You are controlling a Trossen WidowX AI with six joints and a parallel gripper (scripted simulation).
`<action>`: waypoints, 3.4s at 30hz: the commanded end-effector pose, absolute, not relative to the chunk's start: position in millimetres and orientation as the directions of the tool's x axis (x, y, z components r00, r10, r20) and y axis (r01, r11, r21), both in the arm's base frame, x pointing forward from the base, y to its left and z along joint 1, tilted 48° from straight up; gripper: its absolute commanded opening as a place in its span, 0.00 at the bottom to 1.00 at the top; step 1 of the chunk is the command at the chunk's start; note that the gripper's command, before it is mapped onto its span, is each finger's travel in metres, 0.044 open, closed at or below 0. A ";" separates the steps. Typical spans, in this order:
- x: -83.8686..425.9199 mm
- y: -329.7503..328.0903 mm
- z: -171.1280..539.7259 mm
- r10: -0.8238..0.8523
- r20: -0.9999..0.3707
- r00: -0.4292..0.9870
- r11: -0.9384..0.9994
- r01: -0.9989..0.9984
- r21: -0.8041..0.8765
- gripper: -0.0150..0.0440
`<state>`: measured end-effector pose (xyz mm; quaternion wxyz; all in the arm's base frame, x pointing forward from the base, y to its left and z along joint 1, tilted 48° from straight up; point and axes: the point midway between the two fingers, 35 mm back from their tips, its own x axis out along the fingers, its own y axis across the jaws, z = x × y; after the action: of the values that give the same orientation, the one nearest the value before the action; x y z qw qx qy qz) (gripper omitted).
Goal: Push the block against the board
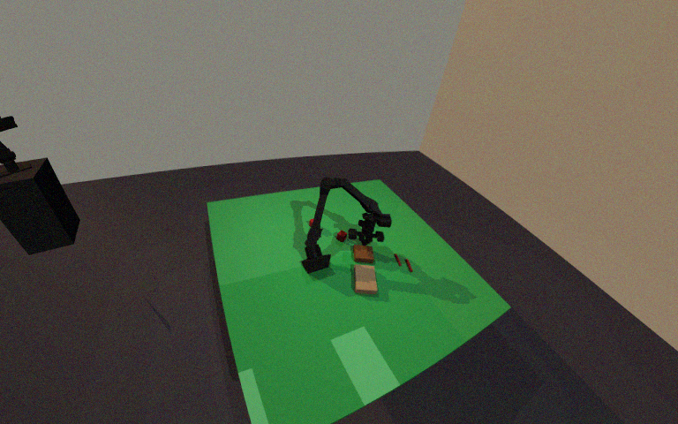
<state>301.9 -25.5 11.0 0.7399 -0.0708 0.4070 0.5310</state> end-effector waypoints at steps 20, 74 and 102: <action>282.3 -48.1 -16.0 0.723 -0.684 0.101 0.429 -0.842 0.329 0.25; 295.0 -70.9 40.1 0.729 -0.677 0.099 0.423 -0.843 0.331 0.25; 301.8 -126.1 -13.5 0.721 -0.684 0.107 0.690 -0.189 0.698 0.25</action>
<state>301.6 -118.4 -7.8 0.7173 0.1966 0.5703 0.3488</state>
